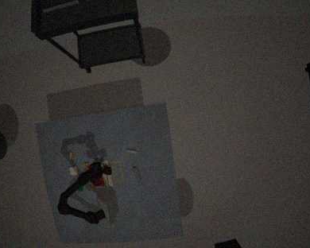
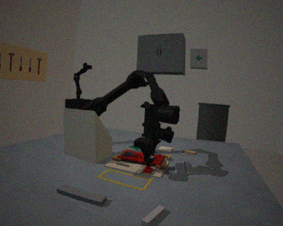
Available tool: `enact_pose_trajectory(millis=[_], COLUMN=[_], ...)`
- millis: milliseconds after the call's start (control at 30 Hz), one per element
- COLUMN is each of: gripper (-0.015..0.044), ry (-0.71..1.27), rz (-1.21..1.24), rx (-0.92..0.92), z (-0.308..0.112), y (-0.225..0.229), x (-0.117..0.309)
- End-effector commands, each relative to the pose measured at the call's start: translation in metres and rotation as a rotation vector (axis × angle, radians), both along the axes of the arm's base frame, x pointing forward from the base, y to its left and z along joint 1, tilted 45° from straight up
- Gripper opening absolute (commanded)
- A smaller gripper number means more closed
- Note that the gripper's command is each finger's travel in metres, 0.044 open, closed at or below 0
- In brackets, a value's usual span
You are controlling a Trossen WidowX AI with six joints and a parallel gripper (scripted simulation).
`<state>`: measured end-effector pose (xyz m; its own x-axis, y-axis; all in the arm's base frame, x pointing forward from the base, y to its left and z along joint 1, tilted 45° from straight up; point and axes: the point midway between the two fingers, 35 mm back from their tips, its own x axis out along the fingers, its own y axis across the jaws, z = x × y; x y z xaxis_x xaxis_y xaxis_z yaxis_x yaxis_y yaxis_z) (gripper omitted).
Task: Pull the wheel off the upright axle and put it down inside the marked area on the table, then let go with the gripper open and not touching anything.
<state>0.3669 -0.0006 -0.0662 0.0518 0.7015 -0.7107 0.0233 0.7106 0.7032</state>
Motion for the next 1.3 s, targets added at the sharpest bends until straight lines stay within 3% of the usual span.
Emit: enact_pose_trajectory(millis=[0,1000,1267], gripper=[0.0,0.0,0.0], ry=[-0.006,-0.005,-0.004], rz=[0.003,0.0,-0.001], rx=[-0.001,0.0,-0.001], z=[0.002,0.009,0.03], y=[-0.002,-0.009,-0.03], x=[0.001,0.0,-0.004])
